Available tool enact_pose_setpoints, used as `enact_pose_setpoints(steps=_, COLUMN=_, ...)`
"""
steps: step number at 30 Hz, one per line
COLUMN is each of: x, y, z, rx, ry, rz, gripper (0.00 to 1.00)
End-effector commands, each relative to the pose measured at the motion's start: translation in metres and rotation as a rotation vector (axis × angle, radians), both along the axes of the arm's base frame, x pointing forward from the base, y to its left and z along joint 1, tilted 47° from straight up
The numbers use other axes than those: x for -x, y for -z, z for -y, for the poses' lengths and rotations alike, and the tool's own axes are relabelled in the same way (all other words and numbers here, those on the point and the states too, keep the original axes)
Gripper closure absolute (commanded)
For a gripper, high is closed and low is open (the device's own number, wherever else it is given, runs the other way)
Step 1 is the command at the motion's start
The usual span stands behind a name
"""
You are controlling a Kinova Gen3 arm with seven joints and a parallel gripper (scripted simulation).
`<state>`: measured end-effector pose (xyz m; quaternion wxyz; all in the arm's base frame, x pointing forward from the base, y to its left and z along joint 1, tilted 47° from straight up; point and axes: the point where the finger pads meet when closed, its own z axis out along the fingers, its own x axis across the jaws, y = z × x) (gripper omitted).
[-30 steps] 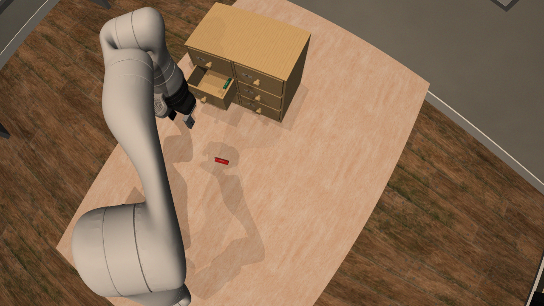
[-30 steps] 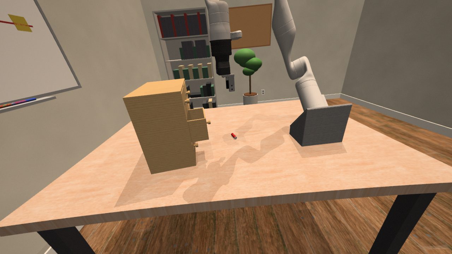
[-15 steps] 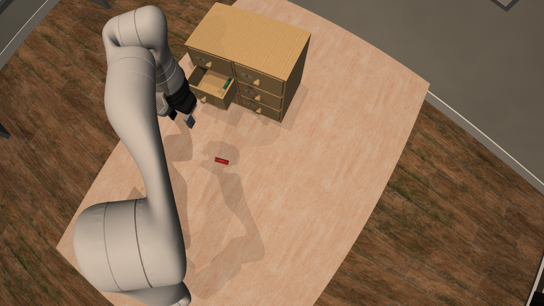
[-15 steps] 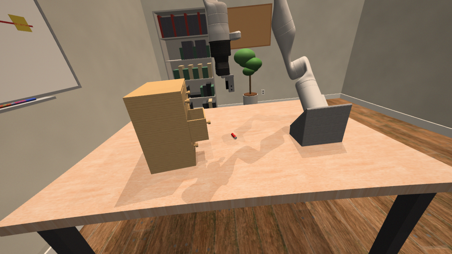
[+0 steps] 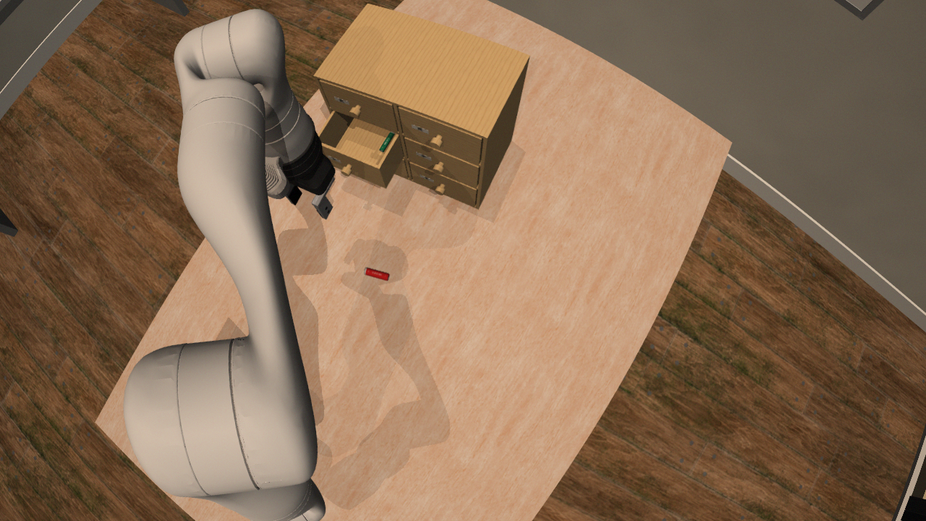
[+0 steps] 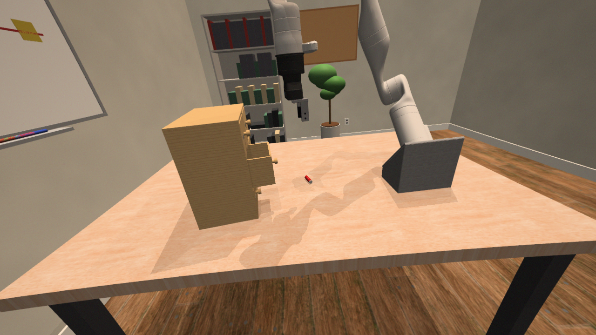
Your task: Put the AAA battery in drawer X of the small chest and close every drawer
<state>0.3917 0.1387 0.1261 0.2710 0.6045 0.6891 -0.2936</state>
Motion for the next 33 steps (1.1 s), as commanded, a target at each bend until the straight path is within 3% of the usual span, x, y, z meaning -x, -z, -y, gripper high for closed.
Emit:
enact_pose_setpoints(steps=1, x=0.0, y=0.0, z=-0.001, rx=-0.001, ry=-0.001, rz=0.001, gripper=0.0)
enact_pose_setpoints(steps=14, x=0.022, y=0.003, z=-0.002, rx=-0.001, ry=-0.001, rz=0.001, gripper=0.0)
enact_pose_setpoints(steps=25, x=0.082, y=0.012, z=-0.005, rx=-0.001, ry=-0.001, rz=0.001, gripper=0.0)
enact_pose_setpoints(steps=33, x=0.095, y=0.013, z=-0.006, rx=-0.001, ry=-0.001, rz=0.001, gripper=0.0)
